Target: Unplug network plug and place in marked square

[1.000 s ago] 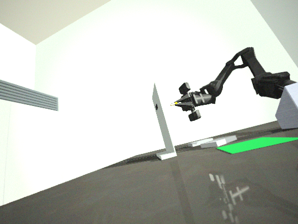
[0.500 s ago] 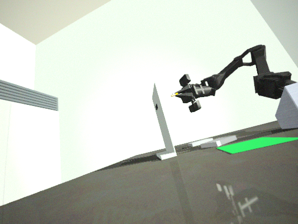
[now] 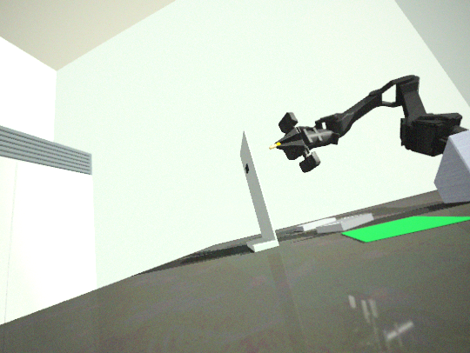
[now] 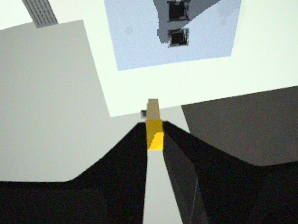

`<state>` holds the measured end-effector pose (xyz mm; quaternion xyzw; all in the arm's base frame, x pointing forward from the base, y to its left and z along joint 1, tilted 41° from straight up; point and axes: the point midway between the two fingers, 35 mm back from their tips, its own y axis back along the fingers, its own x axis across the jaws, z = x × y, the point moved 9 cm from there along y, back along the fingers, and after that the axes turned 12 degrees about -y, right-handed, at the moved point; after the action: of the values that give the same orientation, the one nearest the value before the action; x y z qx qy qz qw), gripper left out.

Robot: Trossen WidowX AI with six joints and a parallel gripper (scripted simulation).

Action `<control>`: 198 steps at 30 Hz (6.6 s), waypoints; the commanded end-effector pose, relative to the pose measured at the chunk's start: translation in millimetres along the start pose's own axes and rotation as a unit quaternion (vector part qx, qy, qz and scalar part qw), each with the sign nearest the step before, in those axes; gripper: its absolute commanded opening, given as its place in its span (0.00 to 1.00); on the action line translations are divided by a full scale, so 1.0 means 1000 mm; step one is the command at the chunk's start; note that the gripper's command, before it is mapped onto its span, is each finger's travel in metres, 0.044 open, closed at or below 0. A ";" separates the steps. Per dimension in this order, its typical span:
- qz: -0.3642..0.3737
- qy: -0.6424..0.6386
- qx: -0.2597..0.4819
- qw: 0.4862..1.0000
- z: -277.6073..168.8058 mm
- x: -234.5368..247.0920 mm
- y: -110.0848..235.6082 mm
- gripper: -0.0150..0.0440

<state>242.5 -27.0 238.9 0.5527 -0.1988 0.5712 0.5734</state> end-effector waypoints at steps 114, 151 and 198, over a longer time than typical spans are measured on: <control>-0.388 -0.011 -0.183 0.903 -0.180 -0.184 -0.082 0.25; -0.387 -0.012 -0.186 0.903 -0.175 -0.195 -0.083 0.52; -0.389 -0.013 -0.182 0.903 -0.191 -0.160 -0.068 0.52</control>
<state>179.6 81.6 10.3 0.4791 -0.0696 0.2483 0.8390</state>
